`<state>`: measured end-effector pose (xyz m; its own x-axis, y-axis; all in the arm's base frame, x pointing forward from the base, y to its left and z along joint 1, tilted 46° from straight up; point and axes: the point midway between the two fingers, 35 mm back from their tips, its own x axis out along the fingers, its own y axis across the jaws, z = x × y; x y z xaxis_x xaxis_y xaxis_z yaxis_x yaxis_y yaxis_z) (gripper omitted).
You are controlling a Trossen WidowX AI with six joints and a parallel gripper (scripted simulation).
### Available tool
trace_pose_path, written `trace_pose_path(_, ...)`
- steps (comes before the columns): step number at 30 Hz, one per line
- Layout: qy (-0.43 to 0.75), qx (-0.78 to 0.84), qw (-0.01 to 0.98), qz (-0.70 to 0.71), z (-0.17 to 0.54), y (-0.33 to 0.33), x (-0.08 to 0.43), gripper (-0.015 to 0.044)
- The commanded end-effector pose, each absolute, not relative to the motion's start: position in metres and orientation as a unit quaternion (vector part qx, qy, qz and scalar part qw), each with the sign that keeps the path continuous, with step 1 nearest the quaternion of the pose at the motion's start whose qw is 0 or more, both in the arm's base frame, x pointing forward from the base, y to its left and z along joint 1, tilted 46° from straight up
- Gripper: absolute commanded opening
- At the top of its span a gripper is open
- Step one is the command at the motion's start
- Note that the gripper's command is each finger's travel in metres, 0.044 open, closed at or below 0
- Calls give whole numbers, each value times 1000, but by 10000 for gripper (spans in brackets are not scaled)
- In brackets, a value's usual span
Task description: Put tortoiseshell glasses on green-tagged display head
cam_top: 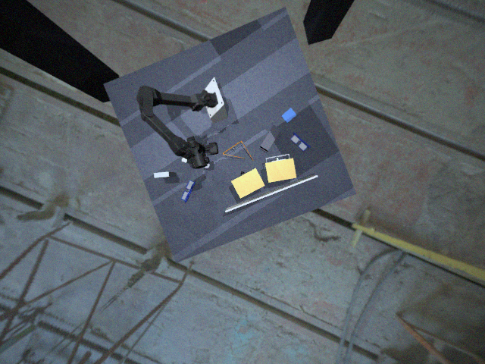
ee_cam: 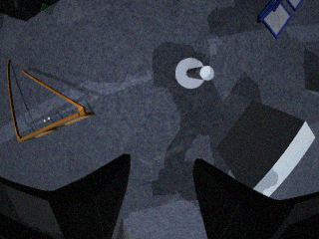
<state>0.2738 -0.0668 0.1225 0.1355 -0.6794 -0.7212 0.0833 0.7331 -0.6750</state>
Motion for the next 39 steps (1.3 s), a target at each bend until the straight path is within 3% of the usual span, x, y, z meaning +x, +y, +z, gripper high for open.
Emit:
trace_pose_path(1, 551, -115, 740, -368, 64, -30, 285, 200)
trace_pose_path(23, 352, 171, 729, -561, -56, 35, 259, 200)
trace_pose_path(36, 349, 175, 728, -563, -57, 36, 259, 200)
trace_pose_path(39, 349, 175, 728, -563, -57, 36, 259, 121)
